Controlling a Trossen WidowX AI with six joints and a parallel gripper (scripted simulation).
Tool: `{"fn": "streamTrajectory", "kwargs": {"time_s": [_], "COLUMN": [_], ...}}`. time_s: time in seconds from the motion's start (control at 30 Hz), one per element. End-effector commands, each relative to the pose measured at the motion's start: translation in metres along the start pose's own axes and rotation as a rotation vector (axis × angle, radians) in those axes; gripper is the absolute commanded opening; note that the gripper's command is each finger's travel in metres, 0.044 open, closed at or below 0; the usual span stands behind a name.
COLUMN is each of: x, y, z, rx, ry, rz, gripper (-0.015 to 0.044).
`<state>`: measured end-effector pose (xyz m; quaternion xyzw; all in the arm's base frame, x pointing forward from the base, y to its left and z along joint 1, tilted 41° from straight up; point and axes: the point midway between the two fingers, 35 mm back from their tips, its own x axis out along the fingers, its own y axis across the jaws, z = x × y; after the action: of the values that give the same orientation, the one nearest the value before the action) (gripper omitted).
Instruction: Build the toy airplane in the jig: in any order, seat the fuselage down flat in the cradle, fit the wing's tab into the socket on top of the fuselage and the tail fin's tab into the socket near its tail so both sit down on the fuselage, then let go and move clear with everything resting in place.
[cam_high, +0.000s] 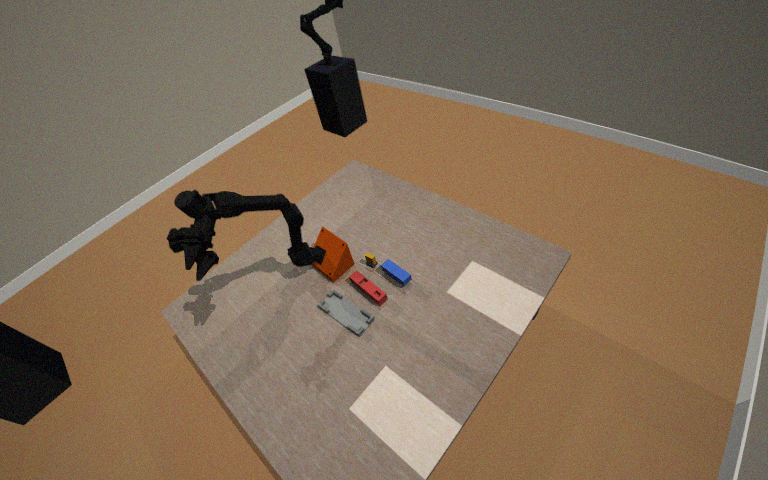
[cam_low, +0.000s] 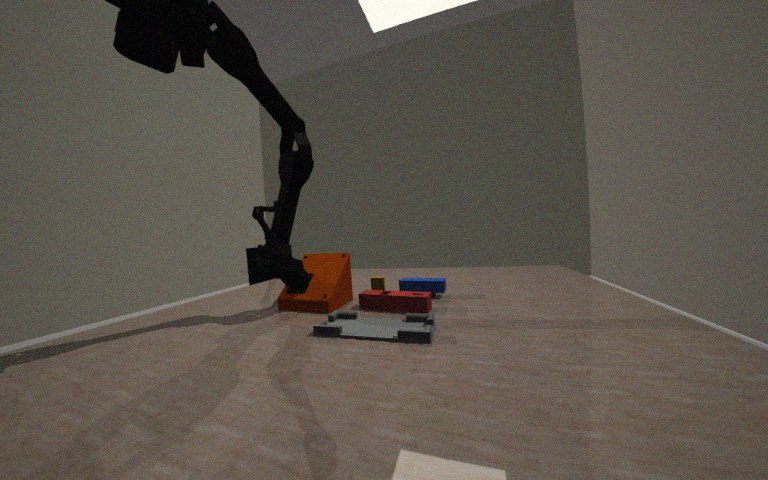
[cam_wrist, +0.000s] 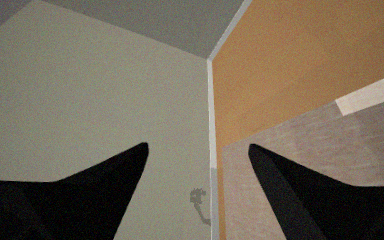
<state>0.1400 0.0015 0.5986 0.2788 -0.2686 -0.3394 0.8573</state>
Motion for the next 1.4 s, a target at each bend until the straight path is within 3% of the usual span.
{"fn": "streamTrajectory", "kwargs": {"time_s": [0.0, 0.3, 0.53, 0.77, 0.97, 1.17, 1.37], "x": [0.0, 0.037, 0.098, 0.15, 0.162, 0.137, 0.078], "y": [0.0, -0.08, -0.152, -0.2, -0.219, -0.227, -0.232], "z": [0.0, 0.04, 0.01, -0.081, -0.187, -0.295, -0.386], "rx": [0.0, 0.294, 0.448, 0.464, 0.346, 0.104, -0.252], "ry": [0.0, 0.089, 0.299, 0.584, 0.861, 1.129, 1.363], "rz": [0.0, -0.053, -0.182, -0.352, -0.491, -0.609, -0.668], "gripper": [0.0426, 0.044, 0.044, 0.044, 0.044, 0.044, 0.044]}}
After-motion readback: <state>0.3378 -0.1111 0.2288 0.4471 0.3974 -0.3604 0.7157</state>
